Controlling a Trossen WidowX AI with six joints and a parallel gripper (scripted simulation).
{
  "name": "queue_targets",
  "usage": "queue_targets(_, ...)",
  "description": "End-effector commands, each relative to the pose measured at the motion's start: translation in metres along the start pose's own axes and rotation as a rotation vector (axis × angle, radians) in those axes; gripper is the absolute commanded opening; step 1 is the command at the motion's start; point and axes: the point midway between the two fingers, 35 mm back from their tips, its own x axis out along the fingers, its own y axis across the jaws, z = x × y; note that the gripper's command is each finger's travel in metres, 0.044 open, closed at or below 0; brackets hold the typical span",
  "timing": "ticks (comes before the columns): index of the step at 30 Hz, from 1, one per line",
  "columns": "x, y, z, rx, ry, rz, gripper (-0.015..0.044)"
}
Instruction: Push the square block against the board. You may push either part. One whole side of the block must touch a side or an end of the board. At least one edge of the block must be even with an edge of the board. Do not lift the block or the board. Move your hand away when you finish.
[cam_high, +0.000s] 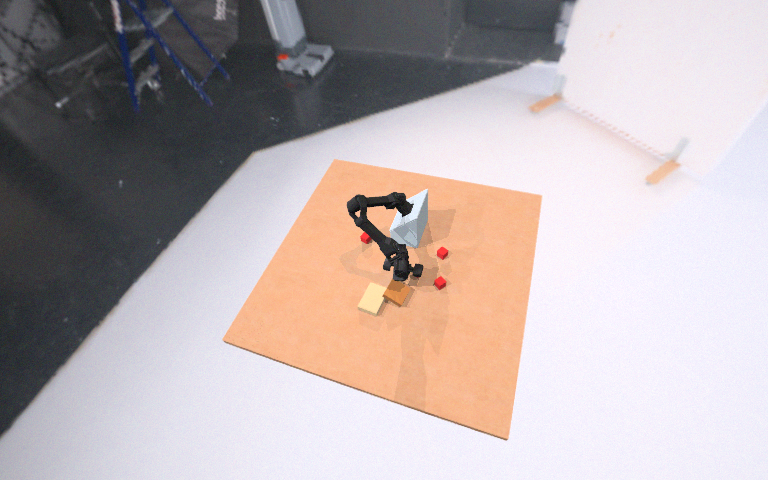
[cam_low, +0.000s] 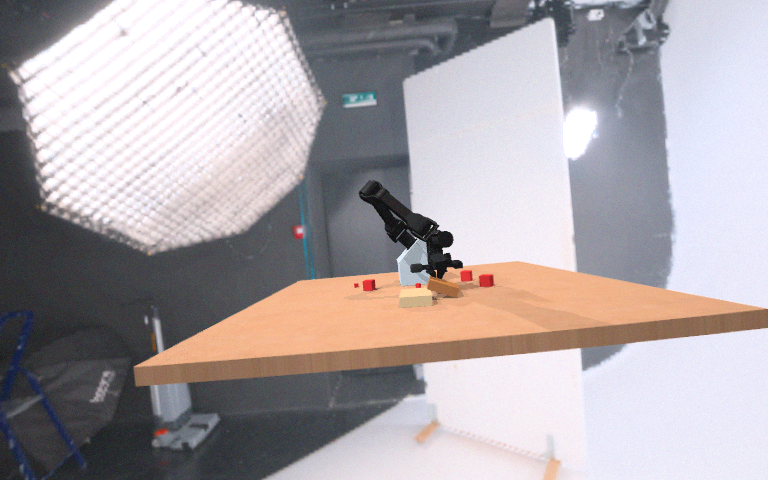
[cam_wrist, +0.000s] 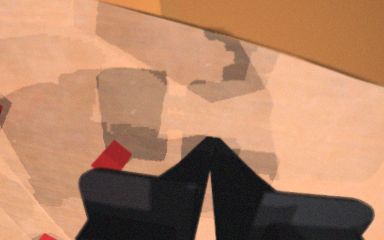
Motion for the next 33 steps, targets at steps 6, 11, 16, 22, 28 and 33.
queue_targets(6, -0.028, 0.001, -0.004, 0.003, -0.002, 0.004, 0.0)
queue_targets(11, -0.057, 0.0, -0.005, 0.006, -0.004, 0.004, 0.0)
queue_targets(16, -0.057, -0.009, 0.009, 0.081, -0.004, 0.005, 0.0)
queue_targets(22, -0.057, -0.025, 0.028, 0.188, -0.004, 0.003, 0.0)
queue_targets(28, -0.001, -0.025, 0.027, 0.188, -0.004, 0.0, 0.0)
queue_targets(33, -0.001, -0.025, 0.028, 0.188, -0.005, 0.0, 0.0)
